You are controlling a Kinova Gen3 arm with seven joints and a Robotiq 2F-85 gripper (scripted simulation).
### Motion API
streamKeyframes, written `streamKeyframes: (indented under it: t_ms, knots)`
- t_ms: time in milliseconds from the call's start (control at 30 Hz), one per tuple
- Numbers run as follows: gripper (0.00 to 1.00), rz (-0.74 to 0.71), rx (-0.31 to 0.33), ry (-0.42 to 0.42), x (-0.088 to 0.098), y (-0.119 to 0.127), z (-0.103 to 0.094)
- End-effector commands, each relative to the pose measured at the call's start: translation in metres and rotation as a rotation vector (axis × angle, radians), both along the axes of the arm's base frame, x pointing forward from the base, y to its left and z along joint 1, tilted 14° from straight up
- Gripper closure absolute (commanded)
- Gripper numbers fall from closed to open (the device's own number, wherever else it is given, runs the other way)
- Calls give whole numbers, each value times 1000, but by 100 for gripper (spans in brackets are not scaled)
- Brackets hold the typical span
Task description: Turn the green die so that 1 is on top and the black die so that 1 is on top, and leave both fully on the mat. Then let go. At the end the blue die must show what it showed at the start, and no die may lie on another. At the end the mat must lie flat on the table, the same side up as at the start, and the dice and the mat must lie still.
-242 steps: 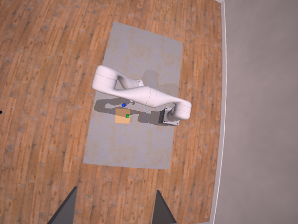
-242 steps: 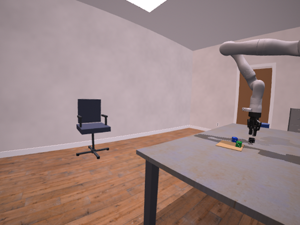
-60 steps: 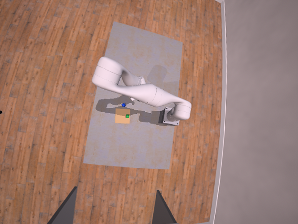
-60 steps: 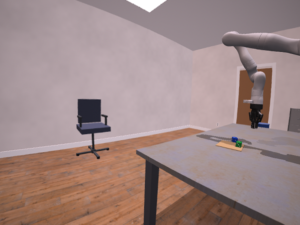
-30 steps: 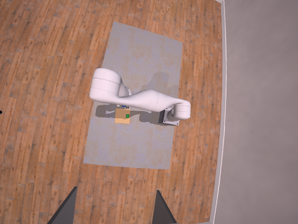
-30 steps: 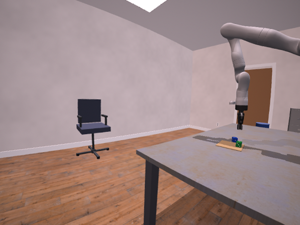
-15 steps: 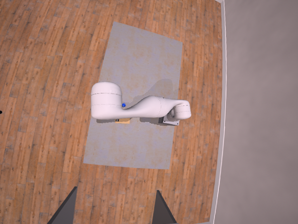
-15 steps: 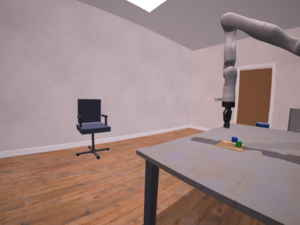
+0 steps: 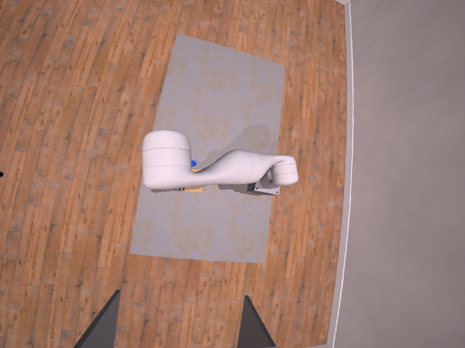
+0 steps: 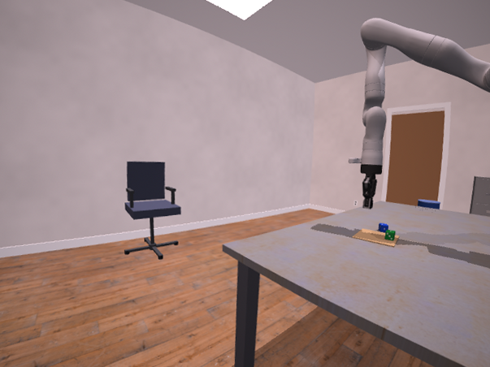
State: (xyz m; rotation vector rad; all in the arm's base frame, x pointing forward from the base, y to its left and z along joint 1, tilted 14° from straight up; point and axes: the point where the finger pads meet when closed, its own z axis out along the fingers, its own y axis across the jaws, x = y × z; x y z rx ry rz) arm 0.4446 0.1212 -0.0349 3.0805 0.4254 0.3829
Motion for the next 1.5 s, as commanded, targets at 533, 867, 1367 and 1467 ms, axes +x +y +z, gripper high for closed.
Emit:
streamKeyframes:
  t_ms: [533,867,1367,1467]
  knots:
    - [74,0,1,-1,10,1,-35]
    - [74,0,1,-1,19,2,-72]
    - [74,0,1,-1,24,3,-92]
    - [74,0,1,-1,24,3,-92]
